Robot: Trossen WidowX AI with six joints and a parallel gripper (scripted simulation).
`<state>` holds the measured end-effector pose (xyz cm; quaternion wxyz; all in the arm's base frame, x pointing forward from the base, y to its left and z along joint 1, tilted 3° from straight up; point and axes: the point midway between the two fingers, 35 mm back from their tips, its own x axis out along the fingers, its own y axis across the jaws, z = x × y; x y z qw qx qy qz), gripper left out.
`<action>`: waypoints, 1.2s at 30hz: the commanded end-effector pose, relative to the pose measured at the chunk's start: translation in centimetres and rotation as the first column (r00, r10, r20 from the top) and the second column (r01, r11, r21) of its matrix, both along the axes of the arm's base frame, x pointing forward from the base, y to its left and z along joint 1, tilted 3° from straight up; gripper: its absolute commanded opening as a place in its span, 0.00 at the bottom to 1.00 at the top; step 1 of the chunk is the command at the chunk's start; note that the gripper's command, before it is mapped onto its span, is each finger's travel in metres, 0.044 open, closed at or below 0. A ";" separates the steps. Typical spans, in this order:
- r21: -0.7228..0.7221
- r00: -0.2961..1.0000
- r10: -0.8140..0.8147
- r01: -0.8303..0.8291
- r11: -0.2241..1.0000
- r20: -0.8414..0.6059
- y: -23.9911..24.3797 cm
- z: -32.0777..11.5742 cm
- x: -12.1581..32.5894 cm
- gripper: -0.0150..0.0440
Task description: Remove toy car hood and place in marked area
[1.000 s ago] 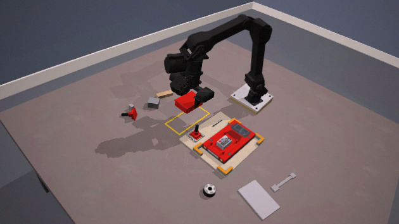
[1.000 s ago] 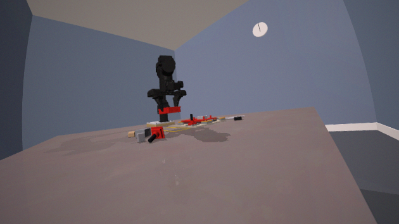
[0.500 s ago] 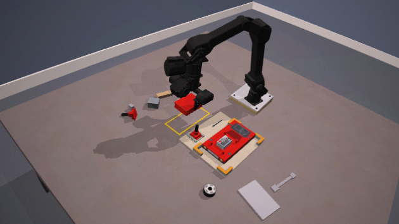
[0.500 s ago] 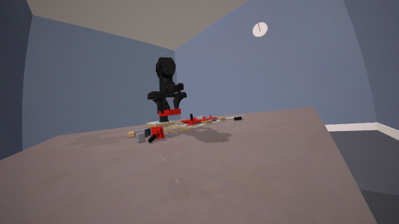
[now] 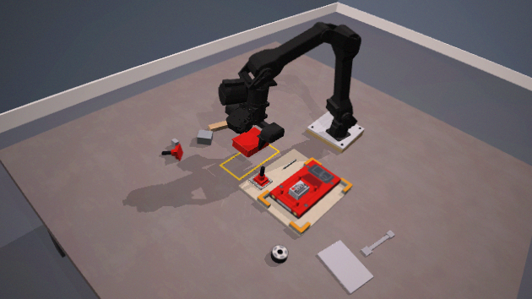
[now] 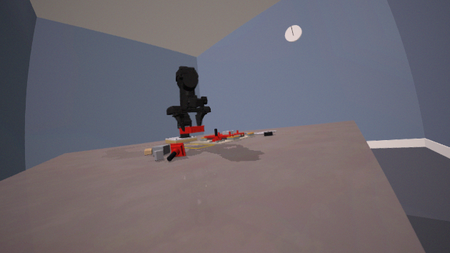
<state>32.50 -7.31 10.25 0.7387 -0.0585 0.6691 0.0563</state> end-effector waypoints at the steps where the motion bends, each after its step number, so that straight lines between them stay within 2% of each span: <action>1: 0.004 1.000 0.002 -0.001 1.000 -0.007 0.1 -0.5 -0.2 0.25; 36: 0.004 1.000 0.002 -0.001 1.000 -0.007 0.2 -3.0 -0.1 0.25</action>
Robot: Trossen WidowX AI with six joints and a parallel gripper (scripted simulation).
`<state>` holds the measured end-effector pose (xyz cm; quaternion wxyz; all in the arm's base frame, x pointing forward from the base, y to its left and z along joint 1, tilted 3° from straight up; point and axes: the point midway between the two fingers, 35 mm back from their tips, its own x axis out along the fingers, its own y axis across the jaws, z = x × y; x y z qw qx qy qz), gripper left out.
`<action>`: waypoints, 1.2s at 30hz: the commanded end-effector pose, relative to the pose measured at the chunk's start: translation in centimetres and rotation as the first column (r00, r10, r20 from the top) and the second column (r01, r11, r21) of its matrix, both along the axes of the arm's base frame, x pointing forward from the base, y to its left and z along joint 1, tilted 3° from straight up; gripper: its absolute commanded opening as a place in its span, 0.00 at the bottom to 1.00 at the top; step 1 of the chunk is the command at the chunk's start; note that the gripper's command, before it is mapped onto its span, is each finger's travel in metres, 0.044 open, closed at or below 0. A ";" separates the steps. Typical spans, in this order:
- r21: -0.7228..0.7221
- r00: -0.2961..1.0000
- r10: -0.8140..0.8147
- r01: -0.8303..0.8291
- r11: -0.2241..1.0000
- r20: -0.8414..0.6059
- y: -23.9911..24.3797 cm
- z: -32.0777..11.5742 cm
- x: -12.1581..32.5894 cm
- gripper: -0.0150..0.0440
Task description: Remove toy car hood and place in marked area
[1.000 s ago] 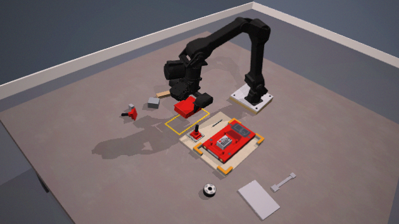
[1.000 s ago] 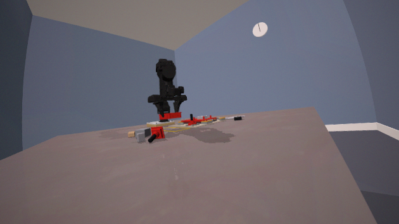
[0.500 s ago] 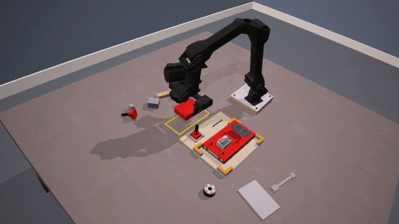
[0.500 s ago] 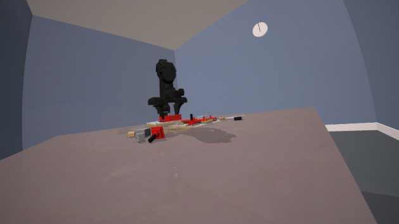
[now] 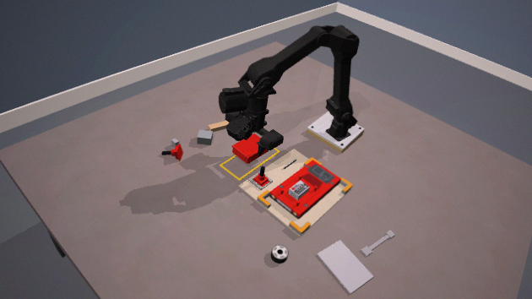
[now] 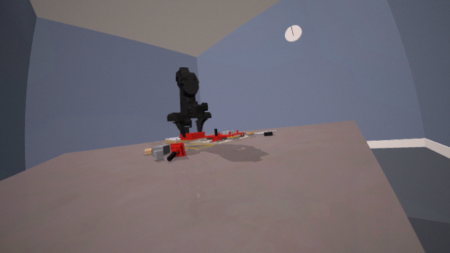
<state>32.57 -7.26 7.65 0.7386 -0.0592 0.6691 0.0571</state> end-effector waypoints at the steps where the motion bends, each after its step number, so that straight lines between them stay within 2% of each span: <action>1: 0.004 1.000 -0.001 0.001 1.000 -0.007 0.1 -0.5 -0.2 0.25; 36: 0.004 1.000 -0.001 0.001 1.000 -0.007 0.1 -2.1 -0.1 0.25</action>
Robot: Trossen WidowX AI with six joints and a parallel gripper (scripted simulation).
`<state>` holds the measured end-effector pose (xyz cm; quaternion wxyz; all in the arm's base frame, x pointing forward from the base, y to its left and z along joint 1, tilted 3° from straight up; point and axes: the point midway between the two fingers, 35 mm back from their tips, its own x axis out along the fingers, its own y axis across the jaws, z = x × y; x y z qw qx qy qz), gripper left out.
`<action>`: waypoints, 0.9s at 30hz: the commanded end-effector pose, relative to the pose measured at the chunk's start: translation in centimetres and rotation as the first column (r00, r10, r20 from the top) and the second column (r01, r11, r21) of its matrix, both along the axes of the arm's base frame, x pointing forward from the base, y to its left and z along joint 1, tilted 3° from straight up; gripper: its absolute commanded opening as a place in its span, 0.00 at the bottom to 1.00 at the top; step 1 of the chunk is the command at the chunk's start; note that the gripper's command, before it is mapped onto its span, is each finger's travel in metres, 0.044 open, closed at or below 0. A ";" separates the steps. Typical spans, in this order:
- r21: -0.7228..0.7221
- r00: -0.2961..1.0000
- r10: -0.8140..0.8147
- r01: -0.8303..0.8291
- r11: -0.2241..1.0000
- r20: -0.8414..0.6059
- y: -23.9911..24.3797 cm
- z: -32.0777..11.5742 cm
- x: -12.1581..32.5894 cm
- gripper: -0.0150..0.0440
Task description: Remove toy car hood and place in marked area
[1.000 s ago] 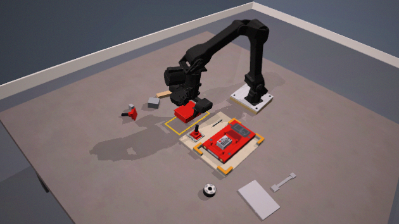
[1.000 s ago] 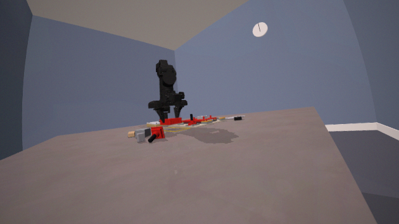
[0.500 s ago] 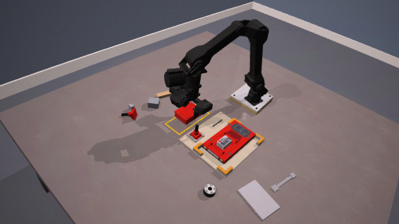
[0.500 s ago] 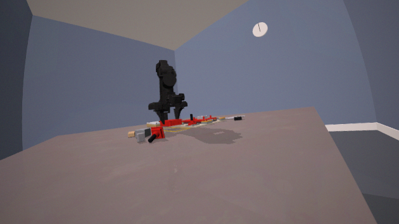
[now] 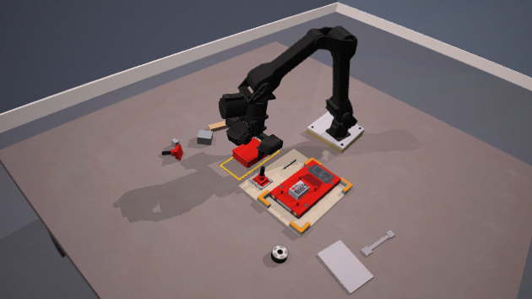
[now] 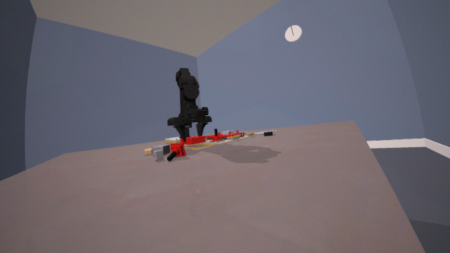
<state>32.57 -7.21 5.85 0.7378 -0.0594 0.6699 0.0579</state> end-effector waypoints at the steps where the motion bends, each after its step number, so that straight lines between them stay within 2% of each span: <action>1: 0.004 1.000 -0.002 0.002 1.000 -0.005 0.1 -0.4 -0.1 0.25; 21: 0.004 1.000 -0.002 0.002 1.000 -0.005 0.1 -1.3 -0.1 0.25; 27: 0.000 1.000 0.001 -0.001 1.000 0.000 0.0 -1.0 0.1 0.52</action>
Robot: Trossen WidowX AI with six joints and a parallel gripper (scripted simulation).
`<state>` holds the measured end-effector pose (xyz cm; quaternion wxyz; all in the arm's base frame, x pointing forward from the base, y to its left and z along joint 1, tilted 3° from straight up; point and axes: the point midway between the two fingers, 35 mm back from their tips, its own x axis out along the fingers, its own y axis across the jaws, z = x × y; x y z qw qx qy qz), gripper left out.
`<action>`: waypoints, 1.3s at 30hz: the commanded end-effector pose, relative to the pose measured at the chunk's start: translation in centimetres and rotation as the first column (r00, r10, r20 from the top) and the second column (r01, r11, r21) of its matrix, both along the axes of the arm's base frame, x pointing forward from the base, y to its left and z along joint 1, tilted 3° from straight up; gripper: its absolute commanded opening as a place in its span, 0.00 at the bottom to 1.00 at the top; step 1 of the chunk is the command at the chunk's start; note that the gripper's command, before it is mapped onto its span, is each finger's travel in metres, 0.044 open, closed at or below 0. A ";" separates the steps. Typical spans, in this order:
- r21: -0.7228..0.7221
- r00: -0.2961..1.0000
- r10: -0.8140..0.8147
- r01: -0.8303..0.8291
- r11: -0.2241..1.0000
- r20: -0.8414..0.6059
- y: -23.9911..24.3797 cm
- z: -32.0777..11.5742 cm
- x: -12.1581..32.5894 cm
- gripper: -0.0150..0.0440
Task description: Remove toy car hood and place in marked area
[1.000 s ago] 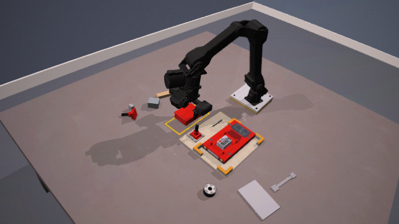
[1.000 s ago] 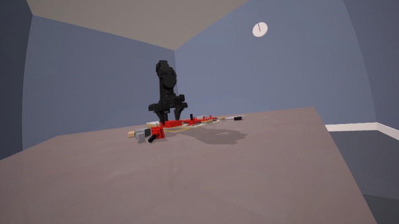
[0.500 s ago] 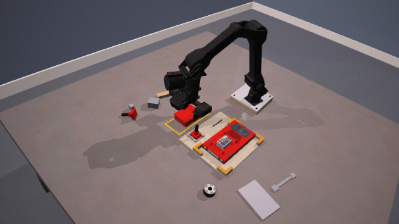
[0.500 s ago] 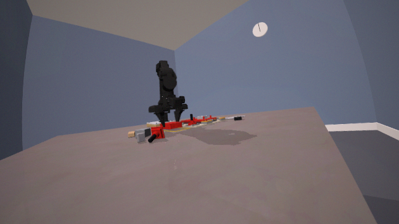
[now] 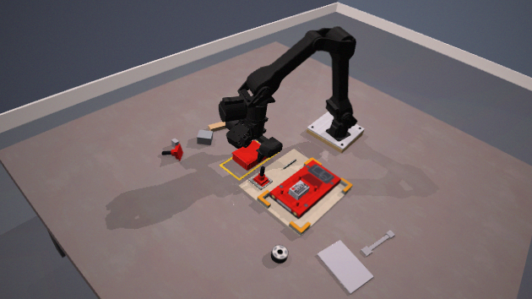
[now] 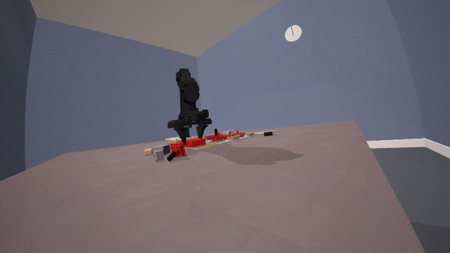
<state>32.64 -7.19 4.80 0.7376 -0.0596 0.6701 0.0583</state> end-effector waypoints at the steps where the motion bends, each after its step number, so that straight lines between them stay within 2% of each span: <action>1: 0.000 1.000 0.000 0.000 1.000 0.000 0.0 0.0 0.0 0.57; 11: 0.000 1.000 0.000 0.000 1.000 0.000 0.0 0.2 0.0 1.00; 20: 0.000 1.000 0.000 0.000 1.000 -0.007 -0.1 7.1 -0.5 1.00; 39: 0.000 1.000 0.000 0.000 1.000 -0.008 0.0 7.3 -0.6 1.00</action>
